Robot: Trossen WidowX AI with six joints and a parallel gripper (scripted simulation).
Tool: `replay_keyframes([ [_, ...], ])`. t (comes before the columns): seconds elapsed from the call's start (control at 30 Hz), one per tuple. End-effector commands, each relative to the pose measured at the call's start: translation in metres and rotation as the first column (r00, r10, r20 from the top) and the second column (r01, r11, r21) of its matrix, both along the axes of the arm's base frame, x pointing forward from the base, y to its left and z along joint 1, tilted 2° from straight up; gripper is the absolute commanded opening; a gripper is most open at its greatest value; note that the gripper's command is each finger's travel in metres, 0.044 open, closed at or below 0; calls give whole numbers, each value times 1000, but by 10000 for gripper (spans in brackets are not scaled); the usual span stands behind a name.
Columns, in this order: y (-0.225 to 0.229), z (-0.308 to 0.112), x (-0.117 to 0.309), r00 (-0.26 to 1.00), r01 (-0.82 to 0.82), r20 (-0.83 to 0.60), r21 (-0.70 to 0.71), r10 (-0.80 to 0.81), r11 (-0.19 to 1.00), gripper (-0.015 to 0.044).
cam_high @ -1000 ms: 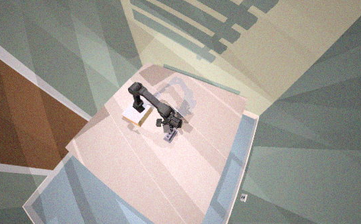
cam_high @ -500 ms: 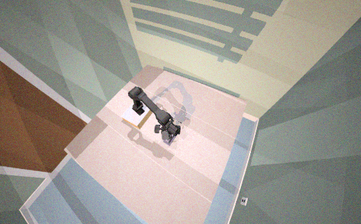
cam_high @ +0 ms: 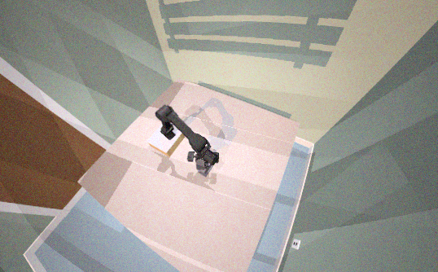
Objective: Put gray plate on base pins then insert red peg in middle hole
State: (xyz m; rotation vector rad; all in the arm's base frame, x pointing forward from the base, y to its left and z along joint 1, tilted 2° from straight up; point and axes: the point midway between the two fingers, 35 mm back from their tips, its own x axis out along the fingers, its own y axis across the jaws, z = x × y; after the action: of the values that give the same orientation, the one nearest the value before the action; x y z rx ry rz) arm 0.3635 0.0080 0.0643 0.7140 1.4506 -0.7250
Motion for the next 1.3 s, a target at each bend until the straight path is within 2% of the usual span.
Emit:
replay_keyframes([
  [0.0,-1,0,0,1000,-5,-1,-3,5,1000,0],
  [1.27,0,-16,1,1000,0,3,0,0,1000,0],
])
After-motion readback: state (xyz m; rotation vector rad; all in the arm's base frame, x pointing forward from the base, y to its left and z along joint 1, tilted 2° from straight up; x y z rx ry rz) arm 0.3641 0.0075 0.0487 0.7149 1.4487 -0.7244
